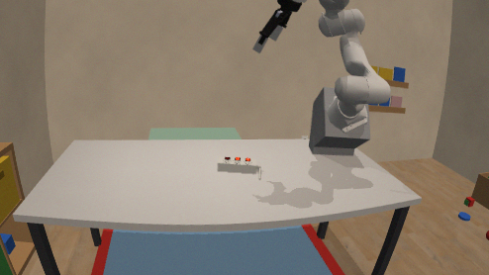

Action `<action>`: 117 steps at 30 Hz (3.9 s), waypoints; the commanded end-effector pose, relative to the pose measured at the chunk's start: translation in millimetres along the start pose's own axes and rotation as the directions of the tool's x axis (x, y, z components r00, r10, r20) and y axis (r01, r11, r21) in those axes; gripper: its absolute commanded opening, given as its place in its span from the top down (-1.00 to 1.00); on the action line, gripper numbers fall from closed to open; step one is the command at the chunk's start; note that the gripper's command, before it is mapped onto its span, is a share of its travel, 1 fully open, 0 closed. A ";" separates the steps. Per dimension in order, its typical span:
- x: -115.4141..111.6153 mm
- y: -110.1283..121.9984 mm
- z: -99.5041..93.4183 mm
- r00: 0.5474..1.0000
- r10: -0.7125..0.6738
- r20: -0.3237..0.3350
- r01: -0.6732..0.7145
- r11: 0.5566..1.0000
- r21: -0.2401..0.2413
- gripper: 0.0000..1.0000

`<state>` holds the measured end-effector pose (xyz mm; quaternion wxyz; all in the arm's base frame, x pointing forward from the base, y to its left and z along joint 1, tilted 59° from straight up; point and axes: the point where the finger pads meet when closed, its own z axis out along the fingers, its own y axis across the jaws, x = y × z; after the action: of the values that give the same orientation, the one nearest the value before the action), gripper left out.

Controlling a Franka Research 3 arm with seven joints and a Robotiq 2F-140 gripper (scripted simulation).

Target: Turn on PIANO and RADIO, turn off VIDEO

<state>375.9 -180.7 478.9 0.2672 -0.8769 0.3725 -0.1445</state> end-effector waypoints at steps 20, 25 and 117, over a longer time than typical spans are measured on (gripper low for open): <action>12.1 3.7 18.7 0.996 -0.082 0.025 0.081 0.996 0.041 -1.00; 12.1 3.7 18.7 0.996 -0.082 0.025 0.081 0.996 0.041 -1.00; -79.6 101.7 490.6 0.436 -0.839 -0.325 0.804 0.202 0.559 -1.00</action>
<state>484.5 -4.9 15.5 0.4503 -0.8179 -0.1650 -0.3180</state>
